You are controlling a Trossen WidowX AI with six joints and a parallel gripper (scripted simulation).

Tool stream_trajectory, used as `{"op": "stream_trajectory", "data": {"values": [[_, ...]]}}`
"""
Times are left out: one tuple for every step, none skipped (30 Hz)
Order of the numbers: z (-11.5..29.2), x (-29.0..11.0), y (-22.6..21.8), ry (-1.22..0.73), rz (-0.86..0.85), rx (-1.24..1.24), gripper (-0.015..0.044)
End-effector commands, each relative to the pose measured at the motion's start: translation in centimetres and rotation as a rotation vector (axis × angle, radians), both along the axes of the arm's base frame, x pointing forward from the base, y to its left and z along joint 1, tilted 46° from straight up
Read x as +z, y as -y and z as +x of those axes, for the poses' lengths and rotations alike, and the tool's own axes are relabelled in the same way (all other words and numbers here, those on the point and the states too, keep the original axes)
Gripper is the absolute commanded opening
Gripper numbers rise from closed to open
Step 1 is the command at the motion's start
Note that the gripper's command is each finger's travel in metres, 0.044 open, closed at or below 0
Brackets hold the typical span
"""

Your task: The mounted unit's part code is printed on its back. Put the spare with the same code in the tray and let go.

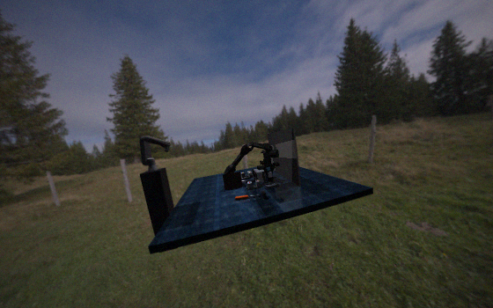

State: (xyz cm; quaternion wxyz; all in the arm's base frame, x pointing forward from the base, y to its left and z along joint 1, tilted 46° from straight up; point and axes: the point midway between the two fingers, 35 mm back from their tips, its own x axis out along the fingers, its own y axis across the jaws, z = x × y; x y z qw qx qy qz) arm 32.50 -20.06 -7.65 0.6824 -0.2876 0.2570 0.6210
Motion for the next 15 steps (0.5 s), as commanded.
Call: {"op": "stream_trajectory", "data": {"values": [[0.04,-0.31,-0.32,-0.001,0.005,-0.005,0.0],[0.05,-0.37,-0.37,-0.001,0.005,-0.005,0.0],[0.06,-0.43,-0.43,-0.001,0.005,-0.005,0.0],[0.08,-0.48,-0.48,-0.001,0.005,-0.005,0.0],[0.09,-0.54,-0.54,-0.001,0.005,-0.005,0.0],[0.1,-0.6,-0.6,-0.001,0.005,-0.005,0.0],[0.11,-0.66,-0.65,-0.001,0.005,-0.005,0.0],[0.12,-0.72,-0.71,-0.001,0.005,-0.005,0.0],[0.13,-0.77,-0.77,-0.001,0.005,-0.005,0.0],[0.14,-0.83,-0.82,-0.001,0.005,-0.005,0.0],[0.15,-0.89,-0.88,-0.001,0.005,-0.005,0.0],[0.16,-0.95,-0.93,-0.001,0.005,-0.005,0.0],[0.17,-1.0,-0.99,-0.001,0.005,-0.005,0.0],[0.18,-1.06,-1.05,-0.001,0.005,-0.005,0.0],[0.19,-1.12,-1.1,-0.001,0.005,-0.005,0.0]]}}
